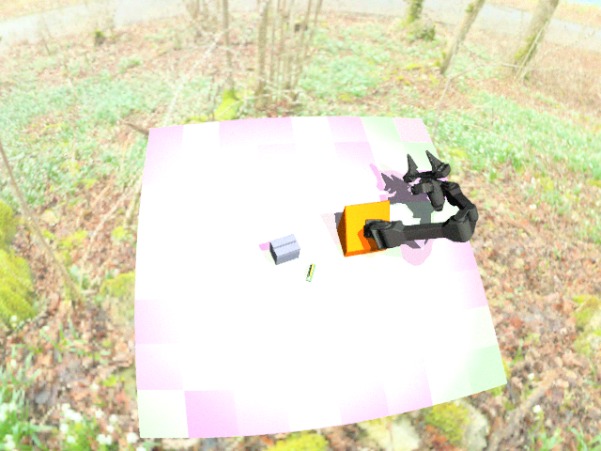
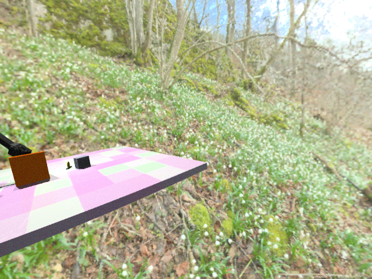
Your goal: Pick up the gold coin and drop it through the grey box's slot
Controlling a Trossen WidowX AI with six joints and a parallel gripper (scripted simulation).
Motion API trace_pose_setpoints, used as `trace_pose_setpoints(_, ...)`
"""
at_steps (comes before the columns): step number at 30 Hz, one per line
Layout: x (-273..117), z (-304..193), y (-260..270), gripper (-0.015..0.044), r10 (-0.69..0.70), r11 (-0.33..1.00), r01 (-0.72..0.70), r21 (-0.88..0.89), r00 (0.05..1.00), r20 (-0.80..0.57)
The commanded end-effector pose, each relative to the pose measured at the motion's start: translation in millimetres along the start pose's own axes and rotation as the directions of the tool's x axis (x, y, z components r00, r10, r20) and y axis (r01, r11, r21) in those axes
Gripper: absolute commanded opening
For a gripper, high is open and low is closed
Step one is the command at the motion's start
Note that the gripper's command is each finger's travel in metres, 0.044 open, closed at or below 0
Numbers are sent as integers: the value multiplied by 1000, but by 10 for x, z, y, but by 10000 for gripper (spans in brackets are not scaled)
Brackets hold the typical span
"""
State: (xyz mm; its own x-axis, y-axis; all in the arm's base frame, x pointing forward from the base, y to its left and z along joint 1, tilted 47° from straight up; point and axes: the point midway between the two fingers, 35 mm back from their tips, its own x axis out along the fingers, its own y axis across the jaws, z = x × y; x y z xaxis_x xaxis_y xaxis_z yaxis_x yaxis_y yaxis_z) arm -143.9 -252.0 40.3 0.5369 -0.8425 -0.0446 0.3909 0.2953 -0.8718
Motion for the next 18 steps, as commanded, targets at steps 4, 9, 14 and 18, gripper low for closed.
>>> trace_pose_setpoints(4,248,230,82,295,130,970,-102,-221,985,114)
trace_pose_setpoints(9,675,621,216,164,288,777,-42,-628,911,296)
trace_pose_setpoints(14,965,1007,352,161,449,584,104,-805,785,427)
trace_pose_setpoints(18,1109,1279,465,161,524,403,310,-861,693,495)
